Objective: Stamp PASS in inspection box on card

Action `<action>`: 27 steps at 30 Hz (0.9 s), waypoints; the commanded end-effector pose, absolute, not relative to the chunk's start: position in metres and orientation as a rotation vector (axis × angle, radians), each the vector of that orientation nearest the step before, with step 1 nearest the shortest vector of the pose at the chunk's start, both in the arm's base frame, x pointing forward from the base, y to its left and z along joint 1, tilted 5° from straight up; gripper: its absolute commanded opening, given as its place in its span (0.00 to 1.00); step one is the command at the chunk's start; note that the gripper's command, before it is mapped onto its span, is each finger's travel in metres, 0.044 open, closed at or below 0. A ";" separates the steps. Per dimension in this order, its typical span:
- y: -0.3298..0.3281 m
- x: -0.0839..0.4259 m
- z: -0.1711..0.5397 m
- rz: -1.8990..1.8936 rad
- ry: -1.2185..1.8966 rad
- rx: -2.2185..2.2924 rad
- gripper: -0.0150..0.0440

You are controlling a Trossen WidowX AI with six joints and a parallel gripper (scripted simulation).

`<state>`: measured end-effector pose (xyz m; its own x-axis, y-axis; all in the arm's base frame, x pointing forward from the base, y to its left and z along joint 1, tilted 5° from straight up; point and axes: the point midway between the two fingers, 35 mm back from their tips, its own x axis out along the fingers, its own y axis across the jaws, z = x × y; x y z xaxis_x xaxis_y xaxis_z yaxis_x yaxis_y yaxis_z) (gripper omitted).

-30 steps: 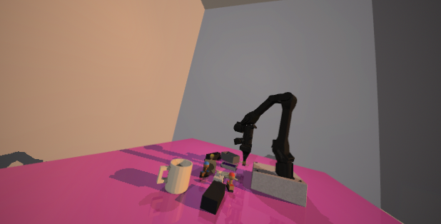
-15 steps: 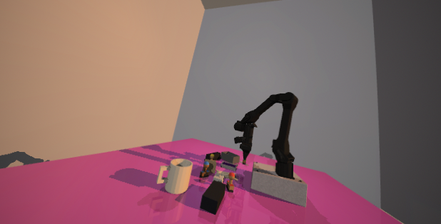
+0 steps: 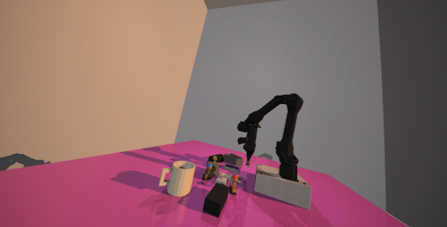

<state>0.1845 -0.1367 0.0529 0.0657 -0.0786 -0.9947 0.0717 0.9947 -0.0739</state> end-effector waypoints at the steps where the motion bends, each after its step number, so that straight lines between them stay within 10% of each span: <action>1: -0.138 0.185 0.057 -0.123 1.498 -0.007 0.25; 27: -0.136 0.183 0.069 -0.123 1.498 -0.007 0.25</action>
